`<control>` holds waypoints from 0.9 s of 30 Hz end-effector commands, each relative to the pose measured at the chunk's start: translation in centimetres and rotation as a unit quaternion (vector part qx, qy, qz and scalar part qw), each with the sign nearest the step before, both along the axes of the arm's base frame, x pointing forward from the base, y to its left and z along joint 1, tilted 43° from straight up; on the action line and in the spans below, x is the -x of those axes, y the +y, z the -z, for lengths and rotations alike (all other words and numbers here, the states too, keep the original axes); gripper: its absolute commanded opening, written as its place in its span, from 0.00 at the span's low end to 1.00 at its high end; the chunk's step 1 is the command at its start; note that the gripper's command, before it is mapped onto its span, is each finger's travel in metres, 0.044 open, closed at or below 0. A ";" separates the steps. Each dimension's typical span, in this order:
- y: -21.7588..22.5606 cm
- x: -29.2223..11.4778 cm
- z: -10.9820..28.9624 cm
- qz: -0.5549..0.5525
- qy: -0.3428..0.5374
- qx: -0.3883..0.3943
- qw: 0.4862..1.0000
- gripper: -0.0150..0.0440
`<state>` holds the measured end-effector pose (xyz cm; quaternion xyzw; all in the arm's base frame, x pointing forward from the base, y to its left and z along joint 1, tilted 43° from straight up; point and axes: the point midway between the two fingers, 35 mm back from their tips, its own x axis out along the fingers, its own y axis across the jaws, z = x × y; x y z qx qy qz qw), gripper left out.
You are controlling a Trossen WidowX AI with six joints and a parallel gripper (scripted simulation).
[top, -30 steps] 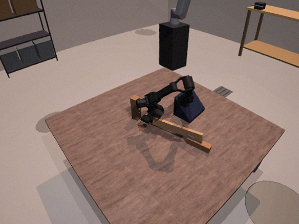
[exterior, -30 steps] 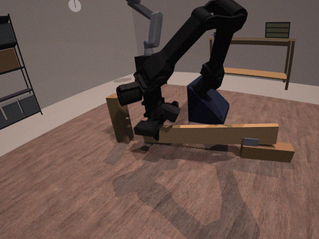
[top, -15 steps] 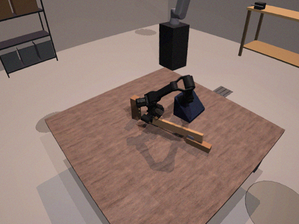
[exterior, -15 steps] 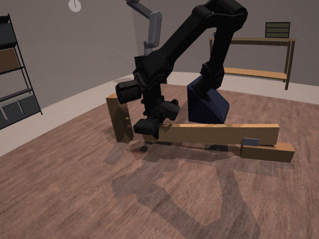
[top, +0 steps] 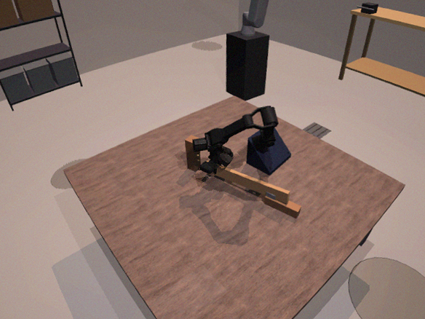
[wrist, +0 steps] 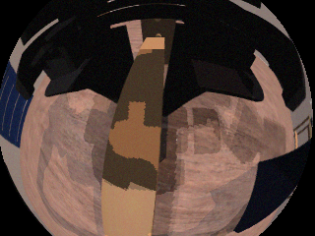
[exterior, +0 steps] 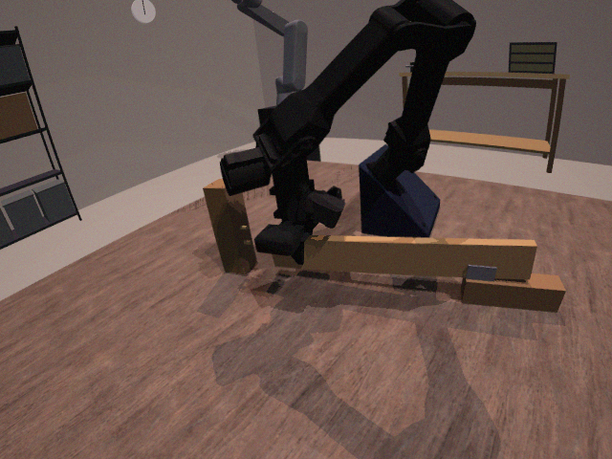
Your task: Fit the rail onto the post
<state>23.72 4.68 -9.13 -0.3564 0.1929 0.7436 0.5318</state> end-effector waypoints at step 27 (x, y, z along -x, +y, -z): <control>-1.2 -0.8 -1.4 0.004 -0.007 0.000 1.000 0.25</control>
